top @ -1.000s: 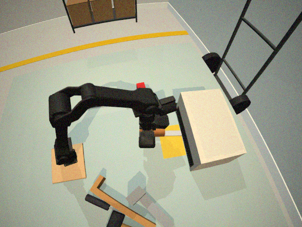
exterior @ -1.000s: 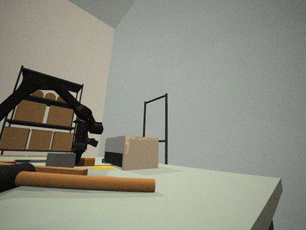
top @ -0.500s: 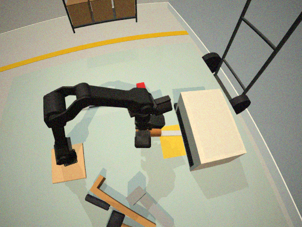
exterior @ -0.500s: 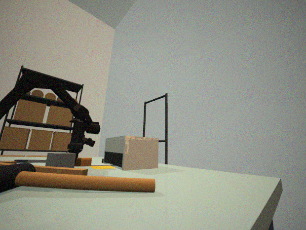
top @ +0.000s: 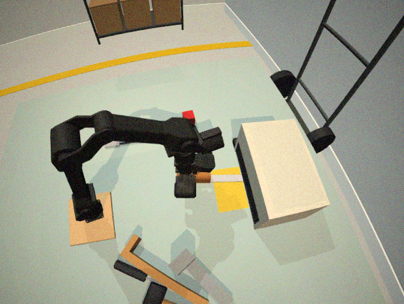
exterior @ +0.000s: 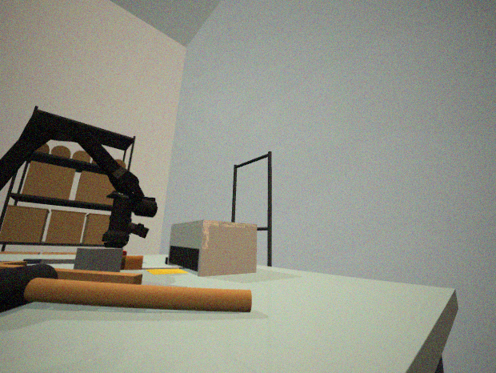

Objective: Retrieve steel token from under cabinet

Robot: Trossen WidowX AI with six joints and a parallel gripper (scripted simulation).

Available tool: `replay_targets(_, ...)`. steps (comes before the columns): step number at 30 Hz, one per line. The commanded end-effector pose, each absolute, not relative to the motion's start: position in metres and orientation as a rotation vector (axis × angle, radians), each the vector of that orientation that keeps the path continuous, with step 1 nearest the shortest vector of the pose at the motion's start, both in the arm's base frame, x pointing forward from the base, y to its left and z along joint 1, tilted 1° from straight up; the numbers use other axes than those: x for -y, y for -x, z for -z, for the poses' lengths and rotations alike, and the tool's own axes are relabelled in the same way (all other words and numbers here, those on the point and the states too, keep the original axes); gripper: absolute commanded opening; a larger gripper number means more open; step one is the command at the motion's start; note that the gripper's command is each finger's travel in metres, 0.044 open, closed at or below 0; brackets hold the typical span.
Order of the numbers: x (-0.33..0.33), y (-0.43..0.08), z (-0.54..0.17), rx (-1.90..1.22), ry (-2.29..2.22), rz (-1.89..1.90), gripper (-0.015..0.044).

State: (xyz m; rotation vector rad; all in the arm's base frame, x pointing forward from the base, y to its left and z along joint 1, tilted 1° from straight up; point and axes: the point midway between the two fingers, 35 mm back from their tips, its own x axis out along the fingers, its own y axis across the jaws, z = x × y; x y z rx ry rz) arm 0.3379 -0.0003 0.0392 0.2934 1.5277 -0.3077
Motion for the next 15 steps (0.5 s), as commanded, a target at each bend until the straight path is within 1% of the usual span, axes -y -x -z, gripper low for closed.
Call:
replay_targets(1, -0.002, -0.333, -0.038, -1.527, -0.294, 0.314, 0.0)
replay_targets(15, -0.008, -0.318, -0.038, -1.528, -0.294, 0.314, 0.0)
